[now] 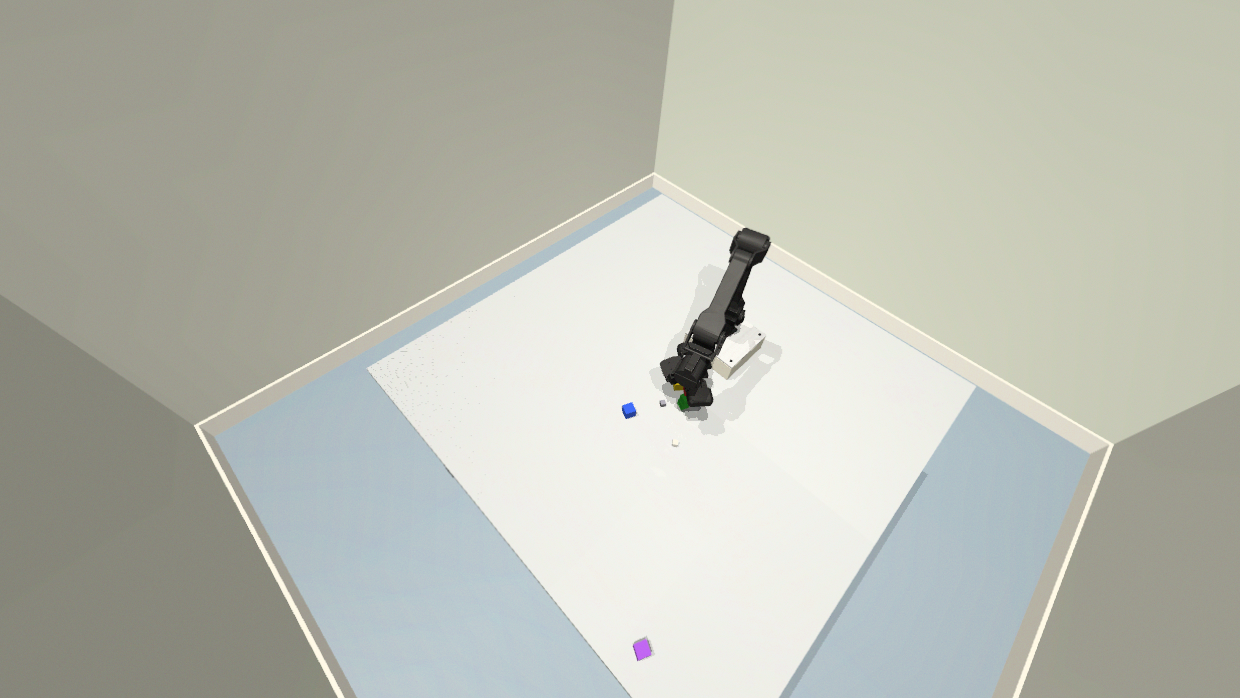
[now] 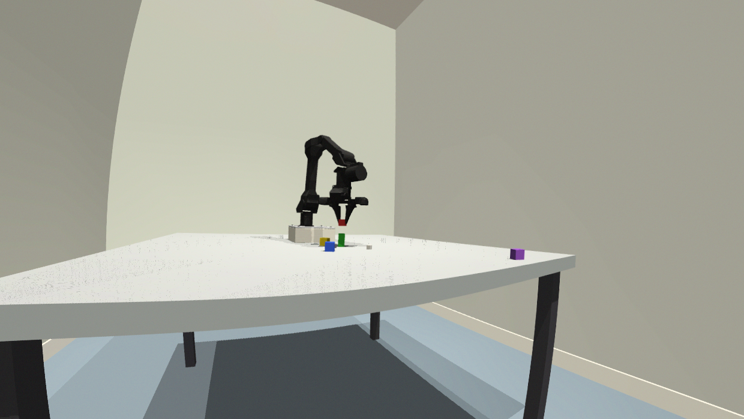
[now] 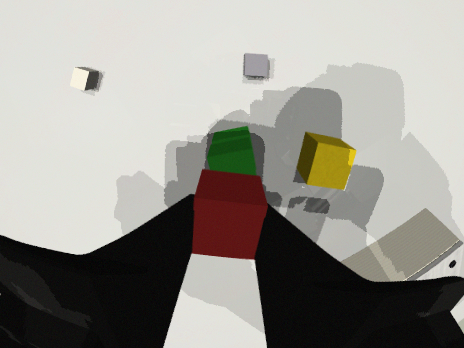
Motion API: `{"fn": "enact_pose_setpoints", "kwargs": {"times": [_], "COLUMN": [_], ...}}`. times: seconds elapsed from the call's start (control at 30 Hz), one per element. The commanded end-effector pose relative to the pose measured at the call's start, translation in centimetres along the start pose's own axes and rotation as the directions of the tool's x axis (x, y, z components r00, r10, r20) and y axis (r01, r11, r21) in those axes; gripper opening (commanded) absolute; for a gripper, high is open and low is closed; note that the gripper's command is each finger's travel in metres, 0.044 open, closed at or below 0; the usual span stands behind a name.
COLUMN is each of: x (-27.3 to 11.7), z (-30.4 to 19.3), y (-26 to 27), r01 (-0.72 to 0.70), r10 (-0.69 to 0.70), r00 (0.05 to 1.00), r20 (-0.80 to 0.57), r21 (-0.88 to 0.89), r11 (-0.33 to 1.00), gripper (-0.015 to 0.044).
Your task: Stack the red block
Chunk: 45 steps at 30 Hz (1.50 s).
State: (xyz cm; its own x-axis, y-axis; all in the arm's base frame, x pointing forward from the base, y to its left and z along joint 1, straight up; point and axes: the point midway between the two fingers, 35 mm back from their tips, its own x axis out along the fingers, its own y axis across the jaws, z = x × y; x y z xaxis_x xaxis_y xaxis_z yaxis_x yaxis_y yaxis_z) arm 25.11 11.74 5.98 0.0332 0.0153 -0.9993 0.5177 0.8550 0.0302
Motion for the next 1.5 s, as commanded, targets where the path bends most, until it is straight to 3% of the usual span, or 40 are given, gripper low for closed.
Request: {"fn": "enact_pose_setpoints", "kwargs": {"times": [0.0,0.13,1.3,1.47], "x": [1.6,3.0,2.5,2.9], "z": [-0.1,-0.2,-0.1,-0.1], "y": [-0.1,-0.2,-0.2,-0.2], "r01": [0.004,0.004,0.004,0.007], "r10": [-0.004,-0.004,-0.004,-0.007], "r00": [1.0,1.0,1.0,1.0], "r20": [-0.007,-0.007,-0.007,-0.005], "r21": [0.006,0.006,0.006,0.001], "r11": [1.0,1.0,1.0,1.0], "gripper": [0.0,0.0,0.0,0.0131]}}
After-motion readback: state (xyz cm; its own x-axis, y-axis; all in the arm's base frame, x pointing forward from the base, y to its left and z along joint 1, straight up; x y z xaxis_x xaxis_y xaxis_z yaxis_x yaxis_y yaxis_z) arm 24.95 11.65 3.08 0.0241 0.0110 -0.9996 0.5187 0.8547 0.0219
